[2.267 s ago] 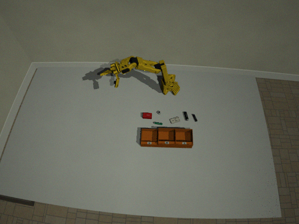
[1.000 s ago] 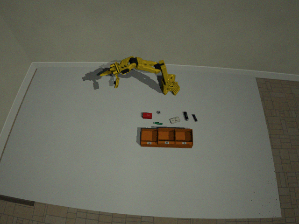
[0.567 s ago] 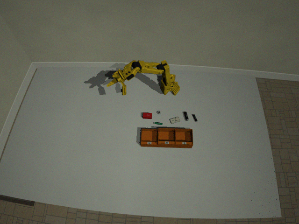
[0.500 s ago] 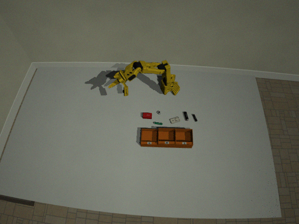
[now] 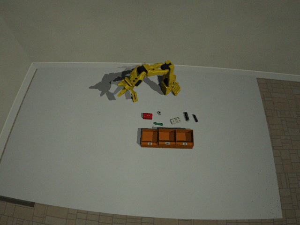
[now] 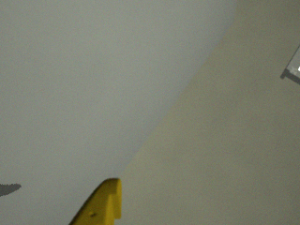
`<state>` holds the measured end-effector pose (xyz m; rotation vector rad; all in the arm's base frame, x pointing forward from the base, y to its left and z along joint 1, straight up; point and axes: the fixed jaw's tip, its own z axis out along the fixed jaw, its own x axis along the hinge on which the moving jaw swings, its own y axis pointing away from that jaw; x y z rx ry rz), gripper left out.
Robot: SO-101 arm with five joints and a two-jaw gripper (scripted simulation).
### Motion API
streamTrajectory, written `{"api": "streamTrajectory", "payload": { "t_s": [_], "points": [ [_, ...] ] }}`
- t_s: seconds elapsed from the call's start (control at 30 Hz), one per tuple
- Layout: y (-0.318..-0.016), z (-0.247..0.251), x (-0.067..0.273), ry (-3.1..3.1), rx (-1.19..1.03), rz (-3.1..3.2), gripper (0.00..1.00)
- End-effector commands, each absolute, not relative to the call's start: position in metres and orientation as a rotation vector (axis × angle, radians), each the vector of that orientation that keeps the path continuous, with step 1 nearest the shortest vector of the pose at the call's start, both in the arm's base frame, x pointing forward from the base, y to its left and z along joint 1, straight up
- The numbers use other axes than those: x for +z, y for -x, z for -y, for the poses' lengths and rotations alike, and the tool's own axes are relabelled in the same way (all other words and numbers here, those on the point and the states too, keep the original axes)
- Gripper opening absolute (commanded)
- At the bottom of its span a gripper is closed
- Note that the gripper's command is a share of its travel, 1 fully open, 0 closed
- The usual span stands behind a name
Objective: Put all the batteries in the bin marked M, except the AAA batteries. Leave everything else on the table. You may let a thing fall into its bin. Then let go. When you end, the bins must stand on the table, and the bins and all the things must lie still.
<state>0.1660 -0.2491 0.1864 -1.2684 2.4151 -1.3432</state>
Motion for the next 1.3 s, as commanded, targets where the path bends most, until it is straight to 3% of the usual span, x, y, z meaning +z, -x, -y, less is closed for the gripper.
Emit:
{"api": "streamTrajectory", "payload": {
  "t_s": [0.0, 1.27],
  "points": [
    [-0.171, 0.229, 0.197, 1.239, -1.354, -2.360, 1.00],
    [-0.168, 0.160, 0.114, 1.296, -0.735, -2.561, 1.00]
  ]
}}
